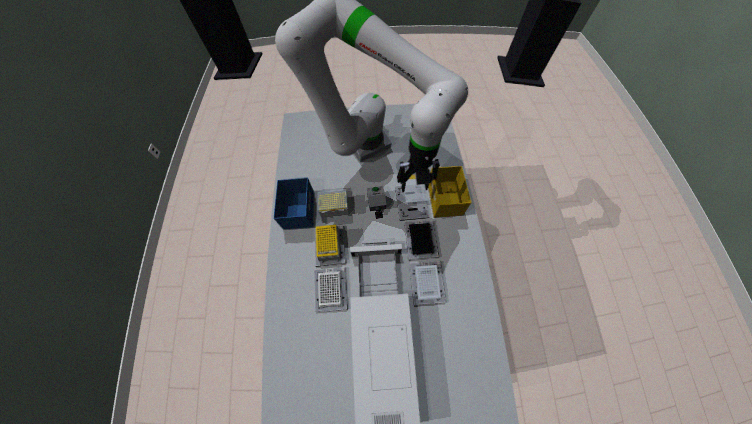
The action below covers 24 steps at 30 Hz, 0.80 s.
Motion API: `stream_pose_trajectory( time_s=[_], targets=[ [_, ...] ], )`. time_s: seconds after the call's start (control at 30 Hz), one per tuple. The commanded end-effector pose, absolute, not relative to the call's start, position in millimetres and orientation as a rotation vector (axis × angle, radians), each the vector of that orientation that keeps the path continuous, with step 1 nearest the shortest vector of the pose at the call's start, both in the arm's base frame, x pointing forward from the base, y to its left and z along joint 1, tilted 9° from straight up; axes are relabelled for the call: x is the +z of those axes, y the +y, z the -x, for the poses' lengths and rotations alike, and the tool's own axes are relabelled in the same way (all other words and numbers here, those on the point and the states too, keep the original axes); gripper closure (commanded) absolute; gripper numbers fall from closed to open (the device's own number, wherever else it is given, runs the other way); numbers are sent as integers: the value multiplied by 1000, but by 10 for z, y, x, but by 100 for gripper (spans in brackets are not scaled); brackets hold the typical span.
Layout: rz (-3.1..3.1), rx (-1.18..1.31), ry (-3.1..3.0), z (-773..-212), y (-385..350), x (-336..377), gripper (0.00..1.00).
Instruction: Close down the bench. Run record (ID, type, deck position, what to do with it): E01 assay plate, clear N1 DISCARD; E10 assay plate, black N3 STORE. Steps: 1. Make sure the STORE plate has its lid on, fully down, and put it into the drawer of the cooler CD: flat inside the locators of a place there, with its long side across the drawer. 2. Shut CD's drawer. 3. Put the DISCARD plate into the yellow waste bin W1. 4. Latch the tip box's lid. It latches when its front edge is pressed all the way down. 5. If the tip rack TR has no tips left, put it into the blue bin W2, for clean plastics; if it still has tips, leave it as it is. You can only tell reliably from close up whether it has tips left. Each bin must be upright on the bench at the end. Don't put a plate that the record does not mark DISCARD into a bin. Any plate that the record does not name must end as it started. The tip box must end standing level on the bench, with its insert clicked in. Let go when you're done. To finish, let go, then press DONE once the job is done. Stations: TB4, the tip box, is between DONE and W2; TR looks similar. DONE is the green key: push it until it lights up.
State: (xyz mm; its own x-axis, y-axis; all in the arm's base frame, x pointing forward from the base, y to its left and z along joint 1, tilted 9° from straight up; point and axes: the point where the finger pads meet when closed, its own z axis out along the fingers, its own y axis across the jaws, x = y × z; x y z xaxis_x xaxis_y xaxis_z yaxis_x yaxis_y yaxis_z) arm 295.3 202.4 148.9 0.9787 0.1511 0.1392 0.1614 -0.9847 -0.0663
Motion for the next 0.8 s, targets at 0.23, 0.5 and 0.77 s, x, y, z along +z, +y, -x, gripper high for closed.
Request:
stream_pose_trajectory(
  time_s=[0.23,0.5,0.77],
  targets=[
    [3047,-207,-241,-2939,2014,1629,90],
    [3047,-207,-241,-2934,2011,1663,90],
    [3049,-205,-194,-3062,2041,1683,90]
  ],
)
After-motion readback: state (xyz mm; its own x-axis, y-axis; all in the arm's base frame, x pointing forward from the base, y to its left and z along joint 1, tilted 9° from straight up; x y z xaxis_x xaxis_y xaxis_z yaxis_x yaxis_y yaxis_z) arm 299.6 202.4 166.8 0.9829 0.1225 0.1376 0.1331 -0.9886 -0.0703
